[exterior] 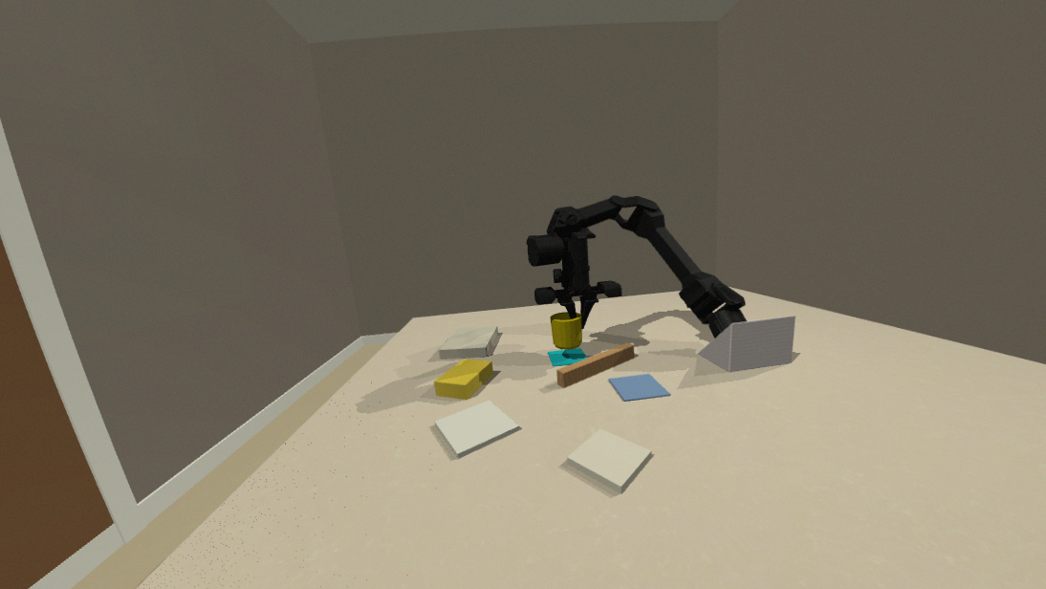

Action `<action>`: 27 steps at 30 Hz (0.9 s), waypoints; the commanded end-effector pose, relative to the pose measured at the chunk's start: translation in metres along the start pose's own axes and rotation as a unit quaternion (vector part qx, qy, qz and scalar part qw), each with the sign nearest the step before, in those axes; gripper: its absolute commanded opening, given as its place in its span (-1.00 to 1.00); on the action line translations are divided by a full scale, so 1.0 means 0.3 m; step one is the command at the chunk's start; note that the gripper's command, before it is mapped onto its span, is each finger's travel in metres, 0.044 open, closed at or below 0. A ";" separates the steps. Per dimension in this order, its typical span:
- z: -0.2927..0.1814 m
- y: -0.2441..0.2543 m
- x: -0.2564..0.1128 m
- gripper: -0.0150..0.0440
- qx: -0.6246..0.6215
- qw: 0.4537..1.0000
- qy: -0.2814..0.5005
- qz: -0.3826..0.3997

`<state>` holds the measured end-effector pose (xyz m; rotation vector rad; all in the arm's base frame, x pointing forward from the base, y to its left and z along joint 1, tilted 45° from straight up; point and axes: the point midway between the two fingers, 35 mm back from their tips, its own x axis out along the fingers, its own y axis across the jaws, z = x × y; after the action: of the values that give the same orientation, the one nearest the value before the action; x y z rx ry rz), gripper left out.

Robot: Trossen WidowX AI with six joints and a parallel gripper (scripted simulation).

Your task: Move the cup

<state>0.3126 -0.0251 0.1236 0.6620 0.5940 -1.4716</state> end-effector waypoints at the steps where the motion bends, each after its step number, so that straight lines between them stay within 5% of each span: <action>1: 0.002 0.000 0.015 -0.49 -0.002 1.000 -0.003 0.001; 27: 0.005 -0.001 0.075 -0.49 0.000 1.000 -0.001 0.000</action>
<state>0.3125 -0.0423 0.1081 0.6603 0.5928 -1.4733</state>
